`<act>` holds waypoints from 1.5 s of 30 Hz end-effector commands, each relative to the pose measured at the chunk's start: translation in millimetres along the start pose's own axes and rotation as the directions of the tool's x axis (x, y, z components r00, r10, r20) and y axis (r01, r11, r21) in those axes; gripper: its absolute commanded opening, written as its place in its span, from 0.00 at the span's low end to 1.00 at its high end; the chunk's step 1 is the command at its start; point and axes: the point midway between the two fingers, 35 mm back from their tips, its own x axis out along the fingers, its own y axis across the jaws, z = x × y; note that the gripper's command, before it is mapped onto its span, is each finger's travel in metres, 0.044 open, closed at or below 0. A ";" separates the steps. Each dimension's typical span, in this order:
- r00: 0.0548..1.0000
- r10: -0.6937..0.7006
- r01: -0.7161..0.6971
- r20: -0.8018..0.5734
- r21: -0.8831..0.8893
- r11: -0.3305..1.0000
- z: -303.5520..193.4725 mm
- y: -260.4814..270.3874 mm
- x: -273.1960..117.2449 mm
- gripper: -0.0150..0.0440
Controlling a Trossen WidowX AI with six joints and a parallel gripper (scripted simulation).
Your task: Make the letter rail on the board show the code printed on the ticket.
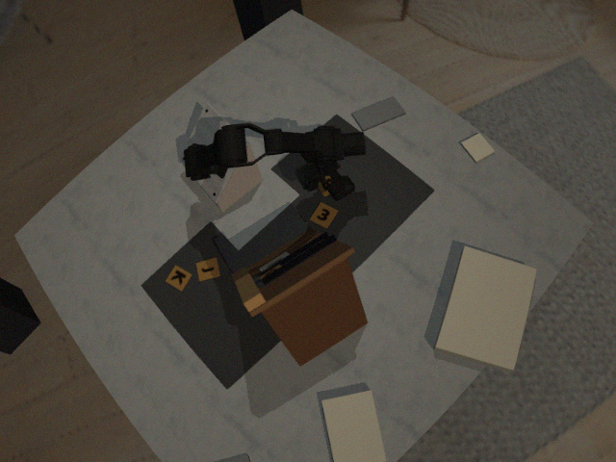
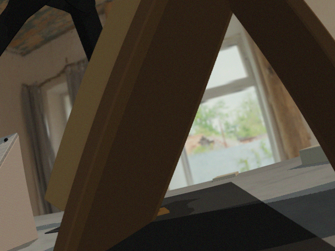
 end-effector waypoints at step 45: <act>1.000 0.002 -0.002 0.004 -0.007 1.000 2.3 -1.3 -9.4 0.25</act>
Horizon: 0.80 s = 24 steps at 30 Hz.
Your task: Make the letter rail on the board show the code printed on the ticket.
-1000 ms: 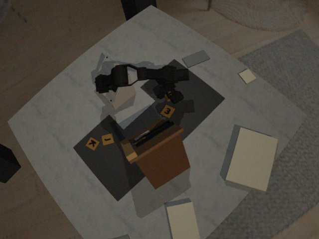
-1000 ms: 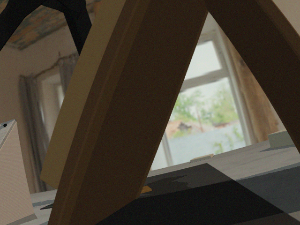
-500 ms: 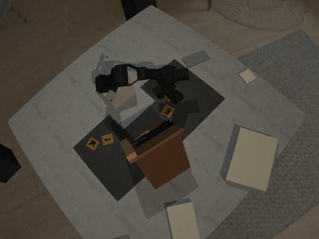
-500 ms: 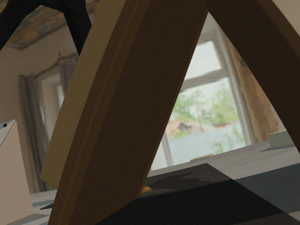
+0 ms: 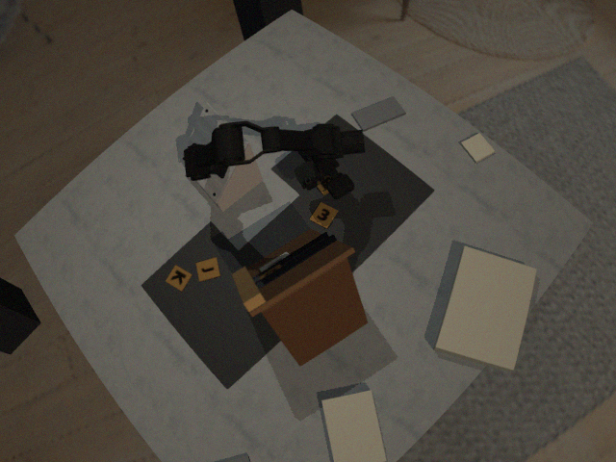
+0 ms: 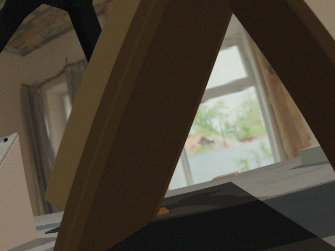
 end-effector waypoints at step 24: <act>1.000 -0.003 0.003 -0.003 0.006 1.000 1.1 0.1 -16.8 0.25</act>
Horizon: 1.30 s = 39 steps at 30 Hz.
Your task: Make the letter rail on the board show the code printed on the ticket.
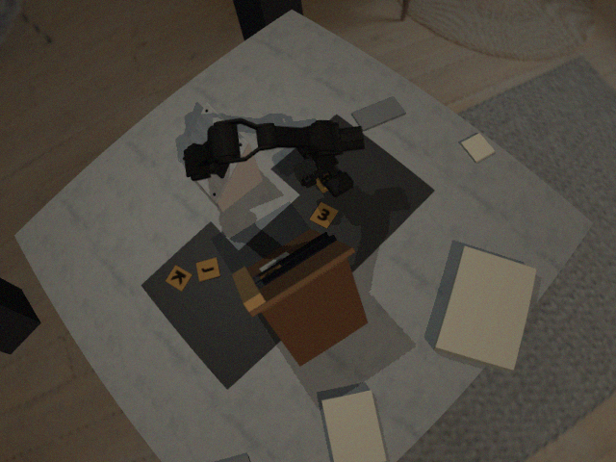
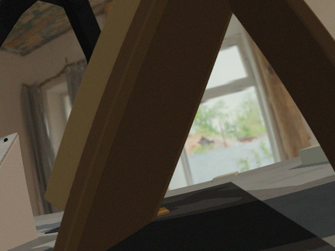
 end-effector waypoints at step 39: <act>0.899 0.404 -0.414 -0.170 -0.628 0.659 -27.0 82.4 -41.9 0.25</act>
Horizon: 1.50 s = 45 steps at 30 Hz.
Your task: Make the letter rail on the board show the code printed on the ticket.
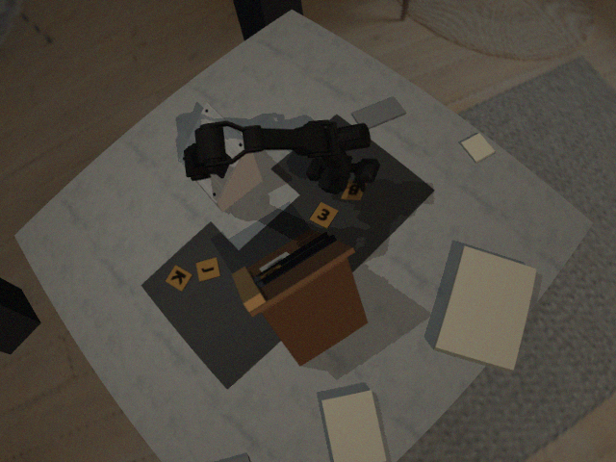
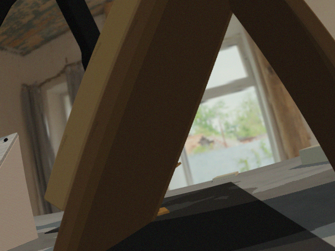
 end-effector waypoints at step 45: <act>0.831 0.362 0.159 0.423 -0.803 0.574 104.3 88.3 -62.2 0.25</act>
